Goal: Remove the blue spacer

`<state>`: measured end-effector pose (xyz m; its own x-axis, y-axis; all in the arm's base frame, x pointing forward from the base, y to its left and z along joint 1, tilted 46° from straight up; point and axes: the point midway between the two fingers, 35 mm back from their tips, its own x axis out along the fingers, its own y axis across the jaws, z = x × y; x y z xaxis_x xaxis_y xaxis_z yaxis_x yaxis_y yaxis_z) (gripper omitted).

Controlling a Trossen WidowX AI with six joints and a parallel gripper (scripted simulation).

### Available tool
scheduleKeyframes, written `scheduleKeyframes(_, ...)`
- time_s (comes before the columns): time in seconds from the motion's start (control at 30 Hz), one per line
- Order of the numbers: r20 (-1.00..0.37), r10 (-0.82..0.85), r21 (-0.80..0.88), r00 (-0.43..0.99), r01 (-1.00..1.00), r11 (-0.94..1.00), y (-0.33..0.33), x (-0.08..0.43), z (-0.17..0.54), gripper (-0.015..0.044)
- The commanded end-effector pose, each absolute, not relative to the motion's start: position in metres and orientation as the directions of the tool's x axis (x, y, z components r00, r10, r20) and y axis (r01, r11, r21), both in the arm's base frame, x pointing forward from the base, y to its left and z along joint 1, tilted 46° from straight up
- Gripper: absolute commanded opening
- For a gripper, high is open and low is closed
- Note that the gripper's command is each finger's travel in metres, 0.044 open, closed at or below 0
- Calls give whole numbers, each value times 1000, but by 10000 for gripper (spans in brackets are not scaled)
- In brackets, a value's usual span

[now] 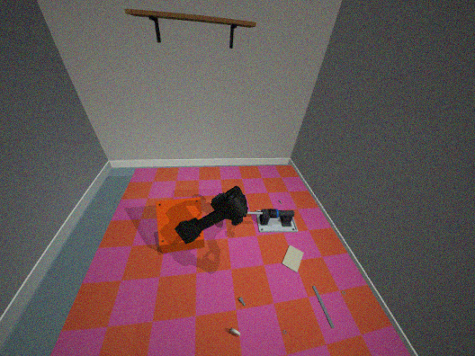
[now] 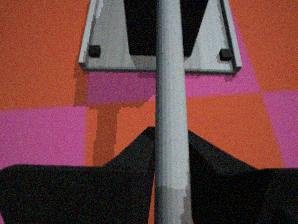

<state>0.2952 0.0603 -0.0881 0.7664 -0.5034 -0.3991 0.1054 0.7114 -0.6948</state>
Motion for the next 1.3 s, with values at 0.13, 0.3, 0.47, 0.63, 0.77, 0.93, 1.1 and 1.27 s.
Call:
scheduleKeyframes(0.13, -397, -508, -696, 765, 110, 709, 59, 293, -88, 0)
scheduleKeyframes(0.3, -397, -508, -696, 765, 110, 709, 59, 293, -88, 0)
scheduleKeyframes(0.47, -397, -508, -696, 765, 110, 709, 59, 292, -88, 0)
scheduleKeyframes(0.63, -397, -508, -696, 765, 110, 709, 59, 292, -88, 0)
scheduleKeyframes(0.77, -397, -508, -696, 765, 110, 709, 59, 292, -88, 0)
scheduleKeyframes(0.93, -397, -508, -696, 765, 110, 709, 59, 291, -88, 0)
scheduleKeyframes(1.1, -397, -508, -696, 765, 110, 709, 59, 291, -88, 0)
scheduleKeyframes(1.27, -397, -508, -696, 765, 110, 709, 59, 290, -88, 0)
